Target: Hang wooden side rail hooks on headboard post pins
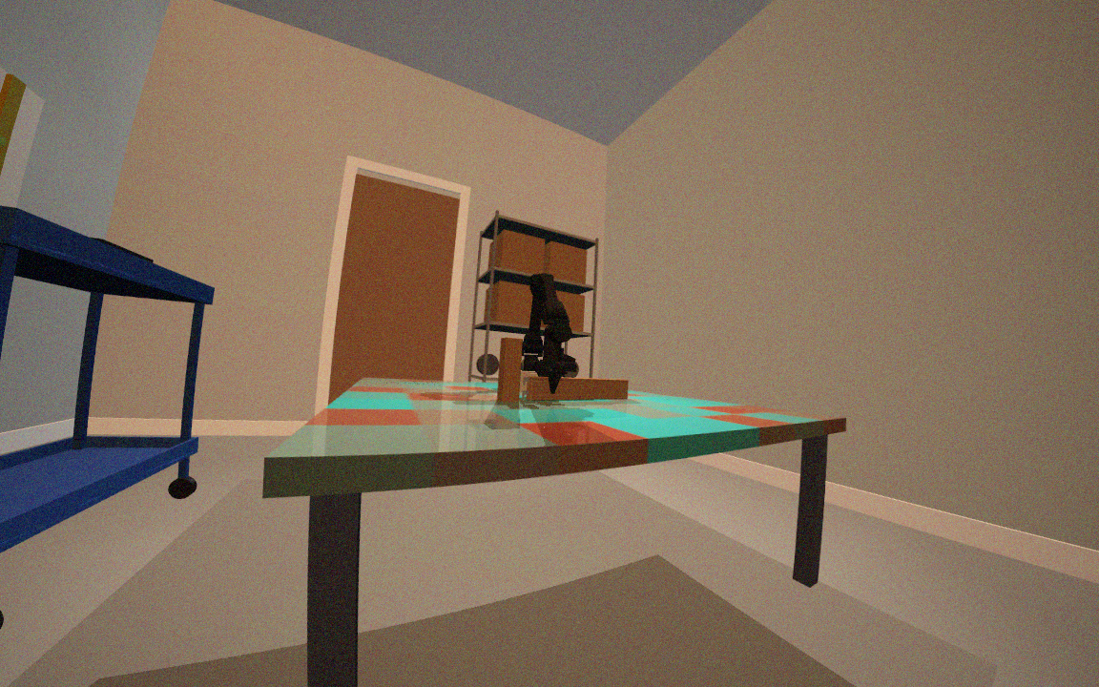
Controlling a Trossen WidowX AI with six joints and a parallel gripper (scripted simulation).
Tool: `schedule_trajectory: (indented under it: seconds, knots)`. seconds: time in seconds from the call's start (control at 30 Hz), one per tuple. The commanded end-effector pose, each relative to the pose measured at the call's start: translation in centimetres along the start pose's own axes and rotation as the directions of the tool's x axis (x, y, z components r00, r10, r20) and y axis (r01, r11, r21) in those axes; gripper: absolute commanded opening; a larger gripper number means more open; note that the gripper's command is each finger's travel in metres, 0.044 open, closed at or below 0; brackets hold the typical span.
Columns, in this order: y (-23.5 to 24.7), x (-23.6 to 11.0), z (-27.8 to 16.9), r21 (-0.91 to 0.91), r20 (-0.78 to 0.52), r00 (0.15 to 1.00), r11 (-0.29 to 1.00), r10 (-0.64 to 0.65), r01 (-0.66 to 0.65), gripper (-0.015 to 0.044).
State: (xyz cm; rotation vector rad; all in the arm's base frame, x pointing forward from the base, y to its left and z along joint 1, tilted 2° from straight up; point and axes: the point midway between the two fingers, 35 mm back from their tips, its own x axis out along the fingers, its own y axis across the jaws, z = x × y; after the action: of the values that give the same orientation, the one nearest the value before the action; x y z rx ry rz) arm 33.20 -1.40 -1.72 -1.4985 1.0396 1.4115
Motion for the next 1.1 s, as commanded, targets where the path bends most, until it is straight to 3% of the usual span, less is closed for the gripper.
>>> schedule_trajectory:
  seconds: [0.0,1.07]
  knots:
    - [0.0,0.0,0.1,-0.002,0.004,1.000,1.000,0.000,0.000,0.0000]
    - [-1.5,0.0,-0.1,0.197,0.004,1.000,0.980,-0.001,0.001,0.0000]
